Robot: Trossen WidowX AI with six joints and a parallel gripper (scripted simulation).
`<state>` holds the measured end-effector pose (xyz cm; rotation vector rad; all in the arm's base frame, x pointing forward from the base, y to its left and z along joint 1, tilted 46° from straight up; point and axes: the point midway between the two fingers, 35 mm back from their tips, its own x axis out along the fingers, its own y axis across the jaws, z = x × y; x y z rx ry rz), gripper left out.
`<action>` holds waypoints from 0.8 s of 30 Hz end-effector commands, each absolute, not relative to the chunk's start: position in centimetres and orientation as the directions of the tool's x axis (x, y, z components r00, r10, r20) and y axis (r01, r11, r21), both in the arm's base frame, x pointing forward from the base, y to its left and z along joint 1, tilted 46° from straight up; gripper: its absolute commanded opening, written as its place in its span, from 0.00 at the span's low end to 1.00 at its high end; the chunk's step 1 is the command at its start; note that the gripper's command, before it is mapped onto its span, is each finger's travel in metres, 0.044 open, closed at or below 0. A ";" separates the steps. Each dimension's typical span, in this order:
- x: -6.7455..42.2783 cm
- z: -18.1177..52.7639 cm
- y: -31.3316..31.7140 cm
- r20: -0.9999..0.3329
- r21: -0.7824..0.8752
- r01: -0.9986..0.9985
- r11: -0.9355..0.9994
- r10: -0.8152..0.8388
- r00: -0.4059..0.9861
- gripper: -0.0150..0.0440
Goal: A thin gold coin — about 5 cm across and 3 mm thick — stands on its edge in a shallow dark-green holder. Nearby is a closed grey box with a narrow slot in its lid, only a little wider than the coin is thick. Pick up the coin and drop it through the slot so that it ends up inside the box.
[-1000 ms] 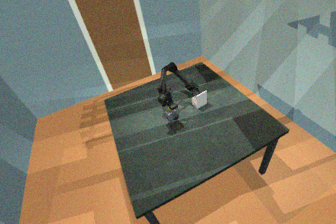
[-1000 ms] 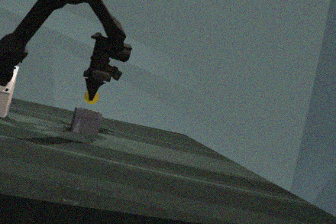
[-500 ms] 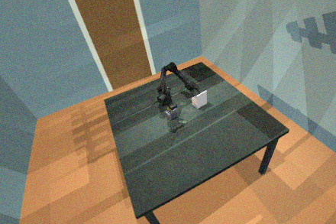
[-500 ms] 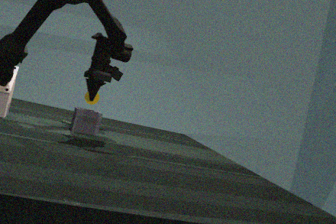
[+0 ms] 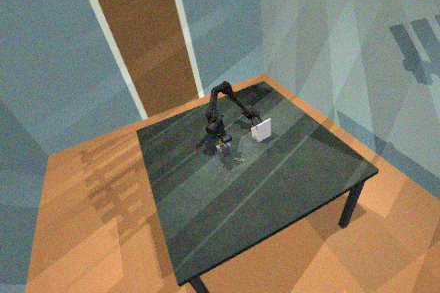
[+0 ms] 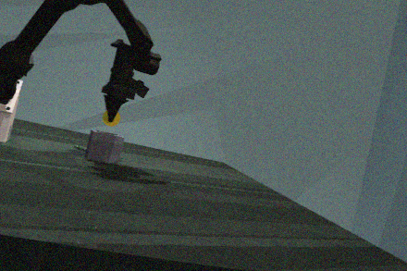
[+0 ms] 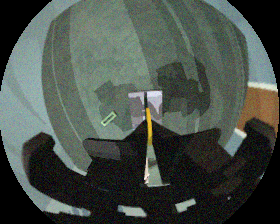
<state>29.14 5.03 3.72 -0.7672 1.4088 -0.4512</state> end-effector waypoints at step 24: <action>29.2 3.0 4.2 -0.704 -0.710 -0.162 0.686 -0.697 0.136 0.25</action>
